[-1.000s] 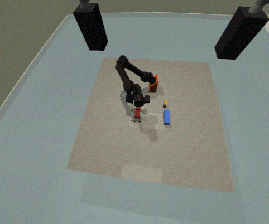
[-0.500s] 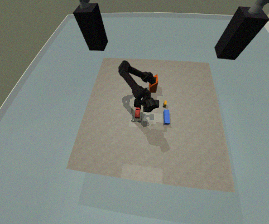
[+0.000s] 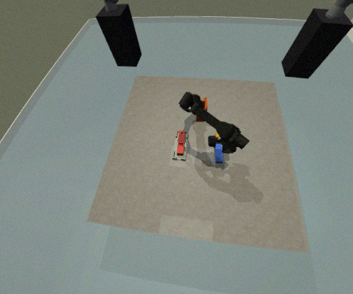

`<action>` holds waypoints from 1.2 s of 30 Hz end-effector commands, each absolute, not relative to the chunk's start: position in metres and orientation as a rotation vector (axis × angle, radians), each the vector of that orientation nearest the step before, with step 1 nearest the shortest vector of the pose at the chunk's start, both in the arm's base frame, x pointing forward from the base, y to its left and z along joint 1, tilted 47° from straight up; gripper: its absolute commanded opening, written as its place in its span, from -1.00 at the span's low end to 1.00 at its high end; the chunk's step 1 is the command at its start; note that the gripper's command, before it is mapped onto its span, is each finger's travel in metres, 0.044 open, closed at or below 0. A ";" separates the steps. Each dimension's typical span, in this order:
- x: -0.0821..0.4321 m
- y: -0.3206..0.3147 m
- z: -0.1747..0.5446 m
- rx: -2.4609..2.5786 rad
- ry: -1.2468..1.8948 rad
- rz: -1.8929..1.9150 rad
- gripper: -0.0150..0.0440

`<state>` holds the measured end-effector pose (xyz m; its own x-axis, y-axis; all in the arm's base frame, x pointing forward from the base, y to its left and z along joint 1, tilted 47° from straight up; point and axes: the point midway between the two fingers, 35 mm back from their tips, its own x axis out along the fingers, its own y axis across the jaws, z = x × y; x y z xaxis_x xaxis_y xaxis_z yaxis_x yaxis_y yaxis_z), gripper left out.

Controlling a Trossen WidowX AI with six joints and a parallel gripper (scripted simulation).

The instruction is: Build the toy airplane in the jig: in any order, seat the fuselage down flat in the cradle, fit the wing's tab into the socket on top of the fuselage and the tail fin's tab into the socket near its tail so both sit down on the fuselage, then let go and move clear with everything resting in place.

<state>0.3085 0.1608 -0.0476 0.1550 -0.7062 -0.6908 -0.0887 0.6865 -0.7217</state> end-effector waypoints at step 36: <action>0.326 0.102 -0.107 -0.706 1.356 -0.519 1.00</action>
<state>0.3277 0.1078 -0.1034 0.1613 -0.6987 -0.6970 -0.0571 0.6985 -0.7133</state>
